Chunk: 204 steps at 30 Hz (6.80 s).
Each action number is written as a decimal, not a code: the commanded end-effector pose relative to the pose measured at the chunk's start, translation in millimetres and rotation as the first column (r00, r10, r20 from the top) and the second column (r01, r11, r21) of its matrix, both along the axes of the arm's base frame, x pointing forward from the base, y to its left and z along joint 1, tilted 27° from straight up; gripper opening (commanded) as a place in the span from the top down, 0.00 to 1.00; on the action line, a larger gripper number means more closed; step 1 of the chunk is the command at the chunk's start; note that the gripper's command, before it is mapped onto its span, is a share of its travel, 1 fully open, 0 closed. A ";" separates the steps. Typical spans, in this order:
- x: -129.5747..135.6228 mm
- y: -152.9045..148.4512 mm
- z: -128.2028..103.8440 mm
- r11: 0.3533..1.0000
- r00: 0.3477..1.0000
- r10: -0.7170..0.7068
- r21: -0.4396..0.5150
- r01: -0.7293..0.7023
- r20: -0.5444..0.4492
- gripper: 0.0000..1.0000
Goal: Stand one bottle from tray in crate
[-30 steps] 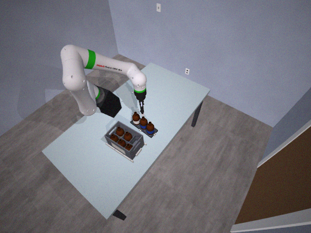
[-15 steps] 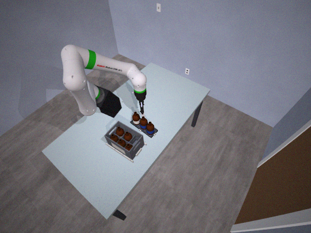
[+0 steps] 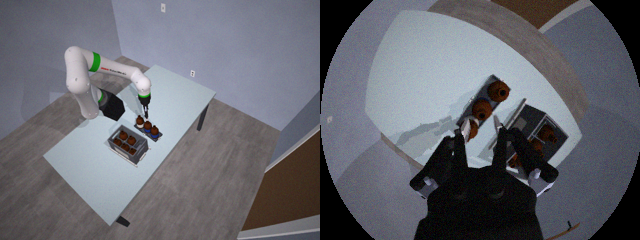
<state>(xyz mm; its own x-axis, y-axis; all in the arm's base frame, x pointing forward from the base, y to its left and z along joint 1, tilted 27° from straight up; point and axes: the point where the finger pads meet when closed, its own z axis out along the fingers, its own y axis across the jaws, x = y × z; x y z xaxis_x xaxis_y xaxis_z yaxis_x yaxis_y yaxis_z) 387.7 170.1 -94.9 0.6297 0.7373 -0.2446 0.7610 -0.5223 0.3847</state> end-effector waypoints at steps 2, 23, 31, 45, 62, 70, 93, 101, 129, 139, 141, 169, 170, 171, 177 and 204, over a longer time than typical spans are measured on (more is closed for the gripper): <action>0.9 -2.0 -4.5 1.000 1.000 0.000 0.000 0.000 0.000 0.62; 4.3 -11.1 -23.5 1.000 1.000 0.000 0.000 0.000 0.000 0.62; 4.6 -11.9 -25.2 1.000 1.000 0.000 0.000 0.000 0.000 0.62; 4.6 -12.0 -25.4 1.000 1.000 0.000 0.000 0.000 0.000 0.62; 4.6 -12.0 -25.4 1.000 1.000 0.000 0.000 0.000 0.000 0.62; 4.6 -12.0 -25.4 1.000 1.000 0.000 0.000 0.000 0.000 0.62; 5.5 -14.2 -30.1 1.000 1.000 0.000 0.000 0.000 0.000 0.62; 6.8 -17.8 -37.5 1.000 1.000 0.000 0.000 0.000 0.000 0.62; 10.8 -28.7 -60.2 1.000 1.000 0.000 0.000 0.000 0.000 0.62; 11.1 -29.7 -62.3 1.000 1.000 0.000 0.000 0.000 0.000 0.62; 11.1 -29.7 -62.3 1.000 1.000 0.000 0.000 0.000 0.000 0.62; 11.1 -29.7 -62.3 1.000 1.000 0.000 0.000 0.000 0.000 0.62; 11.1 -29.7 -62.3 1.000 1.000 0.000 0.000 0.000 0.000 0.62; 11.1 -29.7 -62.3 1.000 1.000 0.000 0.000 0.000 0.000 0.62; 11.1 -29.7 -62.3 1.000 1.000 0.000 0.000 0.000 0.000 1.00; 11.1 -29.7 -62.3 1.000 1.000 0.000 0.000 0.000 0.000 1.00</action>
<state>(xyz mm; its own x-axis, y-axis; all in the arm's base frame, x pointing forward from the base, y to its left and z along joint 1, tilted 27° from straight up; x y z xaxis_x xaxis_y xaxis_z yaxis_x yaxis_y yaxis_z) 398.9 140.4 -157.1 0.6296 0.7376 -0.2441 0.7610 -0.5222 0.3848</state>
